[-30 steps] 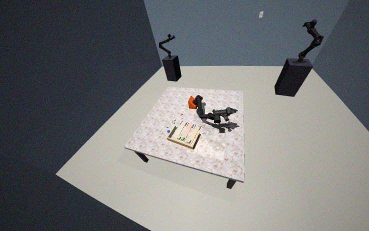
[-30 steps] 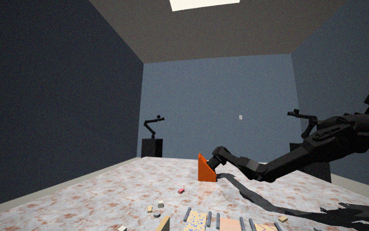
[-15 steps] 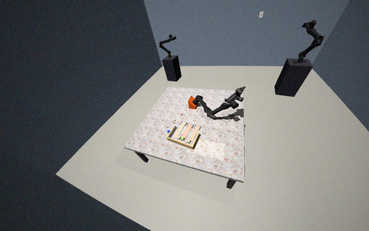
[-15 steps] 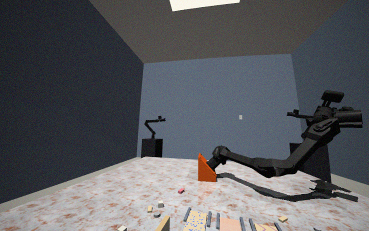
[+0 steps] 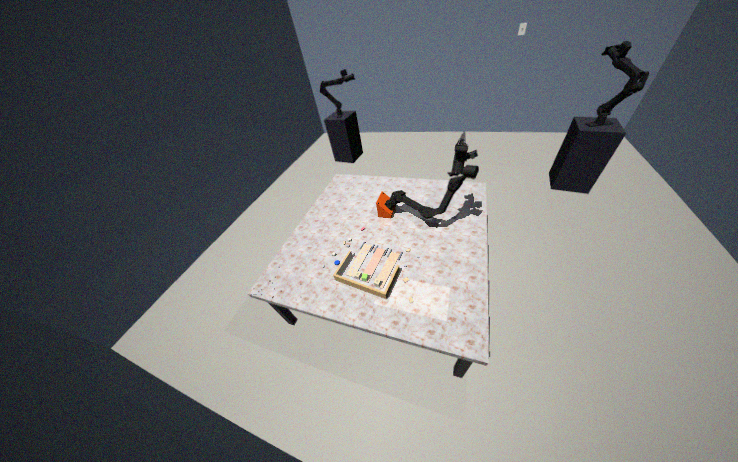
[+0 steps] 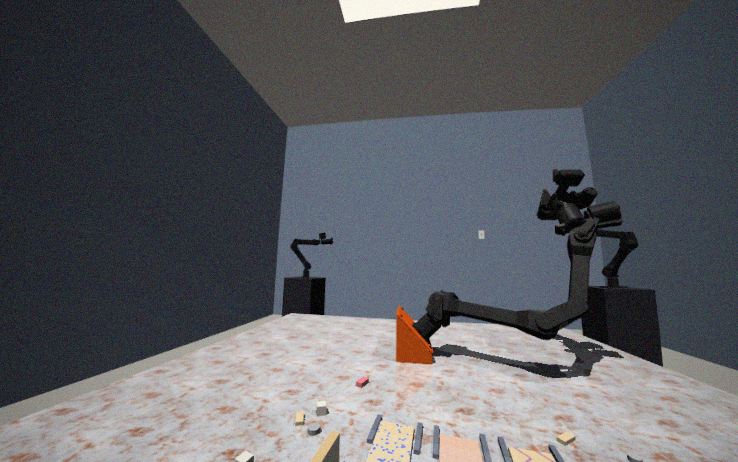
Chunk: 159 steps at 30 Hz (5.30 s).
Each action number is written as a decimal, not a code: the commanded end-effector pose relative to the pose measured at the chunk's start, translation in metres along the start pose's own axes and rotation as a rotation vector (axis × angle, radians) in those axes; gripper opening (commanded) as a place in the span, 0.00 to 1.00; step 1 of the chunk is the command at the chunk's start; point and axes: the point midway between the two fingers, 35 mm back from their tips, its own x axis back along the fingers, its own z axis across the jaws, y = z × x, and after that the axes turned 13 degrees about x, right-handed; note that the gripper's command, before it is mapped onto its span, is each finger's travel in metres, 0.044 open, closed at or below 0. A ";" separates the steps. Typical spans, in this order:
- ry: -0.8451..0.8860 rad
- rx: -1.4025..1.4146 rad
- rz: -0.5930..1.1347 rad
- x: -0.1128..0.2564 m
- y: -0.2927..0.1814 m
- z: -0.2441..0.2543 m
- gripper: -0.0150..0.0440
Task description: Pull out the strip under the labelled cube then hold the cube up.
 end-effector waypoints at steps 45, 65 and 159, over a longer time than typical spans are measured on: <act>2.089 -0.391 1.263 0.356 -0.354 0.283 0.93; 2.496 -0.469 1.428 0.468 -0.343 0.230 0.93; 2.831 0.723 1.961 0.657 -0.233 0.171 0.25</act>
